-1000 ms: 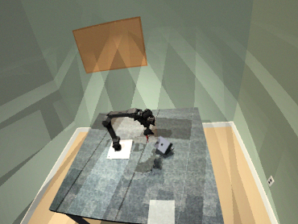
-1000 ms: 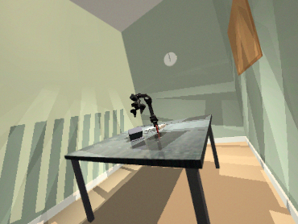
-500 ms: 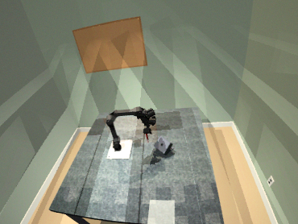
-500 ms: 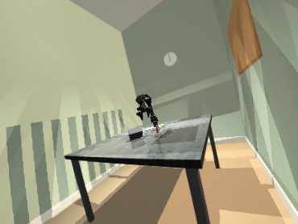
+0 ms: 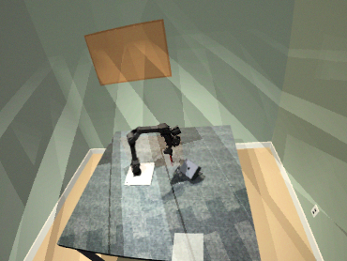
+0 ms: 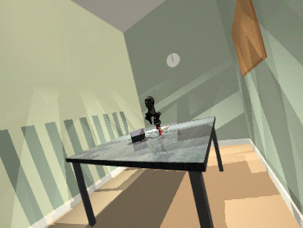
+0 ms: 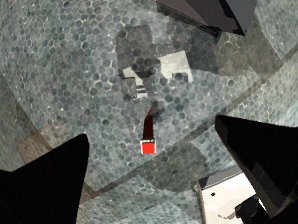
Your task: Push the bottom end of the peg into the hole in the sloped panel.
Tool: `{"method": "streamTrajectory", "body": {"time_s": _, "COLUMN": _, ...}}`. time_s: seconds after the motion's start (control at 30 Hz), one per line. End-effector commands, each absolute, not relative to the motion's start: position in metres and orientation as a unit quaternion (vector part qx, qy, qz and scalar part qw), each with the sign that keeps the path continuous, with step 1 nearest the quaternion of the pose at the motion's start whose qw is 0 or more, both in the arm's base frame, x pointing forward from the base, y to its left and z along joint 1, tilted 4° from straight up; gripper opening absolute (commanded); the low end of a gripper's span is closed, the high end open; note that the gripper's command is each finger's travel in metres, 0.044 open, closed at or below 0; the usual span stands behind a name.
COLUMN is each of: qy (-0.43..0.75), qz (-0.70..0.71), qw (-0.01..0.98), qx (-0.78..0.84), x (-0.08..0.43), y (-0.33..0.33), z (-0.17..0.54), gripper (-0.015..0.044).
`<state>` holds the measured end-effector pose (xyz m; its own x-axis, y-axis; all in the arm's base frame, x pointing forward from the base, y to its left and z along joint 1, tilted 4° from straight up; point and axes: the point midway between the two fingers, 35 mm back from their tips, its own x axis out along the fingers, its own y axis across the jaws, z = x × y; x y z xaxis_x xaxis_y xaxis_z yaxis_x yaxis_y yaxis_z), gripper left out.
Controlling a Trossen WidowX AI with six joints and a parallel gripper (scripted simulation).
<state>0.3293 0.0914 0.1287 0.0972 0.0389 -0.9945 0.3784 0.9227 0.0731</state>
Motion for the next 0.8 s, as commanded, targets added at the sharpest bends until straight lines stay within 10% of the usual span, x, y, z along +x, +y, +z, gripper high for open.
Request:
{"method": "streamTrajectory", "body": {"time_s": 0.0, "qy": 0.675, "qz": -0.134, "qw": 0.71, "qx": 0.15, "x": 0.32, "y": 0.101, "z": 0.119, "gripper": 0.044}}
{"method": "streamTrajectory", "body": {"time_s": 0.77, "qy": 0.697, "qz": -0.162, "qw": 0.686, "qx": 0.131, "x": 0.301, "y": 0.115, "z": 0.086, "gripper": 0.044}}
